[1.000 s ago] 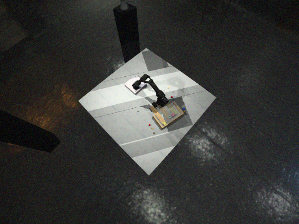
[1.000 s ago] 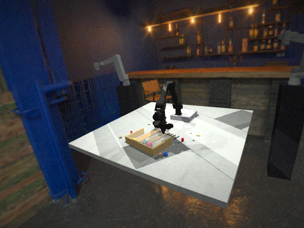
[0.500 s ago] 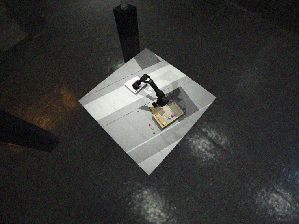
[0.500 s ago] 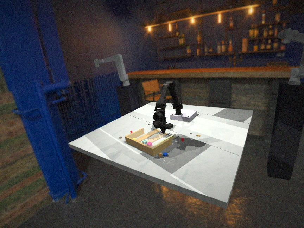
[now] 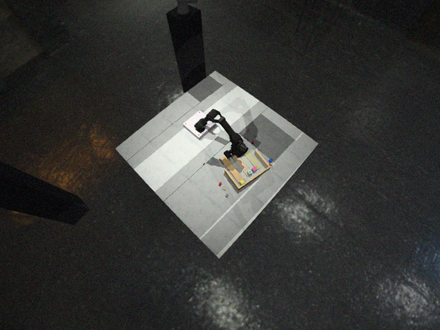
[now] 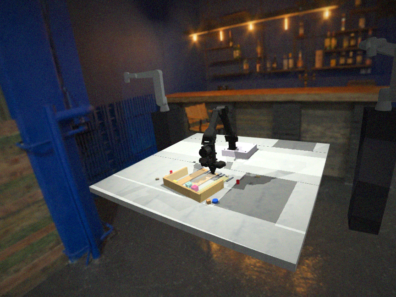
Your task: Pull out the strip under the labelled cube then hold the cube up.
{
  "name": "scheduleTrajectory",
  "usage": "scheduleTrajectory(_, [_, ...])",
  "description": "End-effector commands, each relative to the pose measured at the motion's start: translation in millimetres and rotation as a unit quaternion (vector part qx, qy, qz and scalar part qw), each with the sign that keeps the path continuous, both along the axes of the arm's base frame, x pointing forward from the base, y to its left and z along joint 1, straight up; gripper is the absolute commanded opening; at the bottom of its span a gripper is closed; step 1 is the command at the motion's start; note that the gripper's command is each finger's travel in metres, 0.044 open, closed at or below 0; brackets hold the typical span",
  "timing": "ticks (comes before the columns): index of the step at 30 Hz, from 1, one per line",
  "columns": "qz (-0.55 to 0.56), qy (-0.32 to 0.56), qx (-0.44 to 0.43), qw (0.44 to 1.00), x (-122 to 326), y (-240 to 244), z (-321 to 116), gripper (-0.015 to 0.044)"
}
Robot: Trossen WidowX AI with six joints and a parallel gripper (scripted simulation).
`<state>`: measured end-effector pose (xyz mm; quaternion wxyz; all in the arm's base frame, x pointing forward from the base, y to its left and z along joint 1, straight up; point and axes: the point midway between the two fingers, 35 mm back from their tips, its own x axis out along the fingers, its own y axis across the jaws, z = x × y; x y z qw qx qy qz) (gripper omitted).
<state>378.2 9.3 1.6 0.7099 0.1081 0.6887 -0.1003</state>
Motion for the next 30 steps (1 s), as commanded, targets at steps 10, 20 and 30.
scheduleTrajectory(10, [0.002,-0.001,-0.003,1.0,1,-1,-2,0.0])
scheduleTrajectory(20, [0.002,-0.001,-0.003,1.0,-4,1,-3,0.0])
scheduleTrajectory(30, [0.002,0.0,-0.002,1.0,-19,6,-4,0.0])
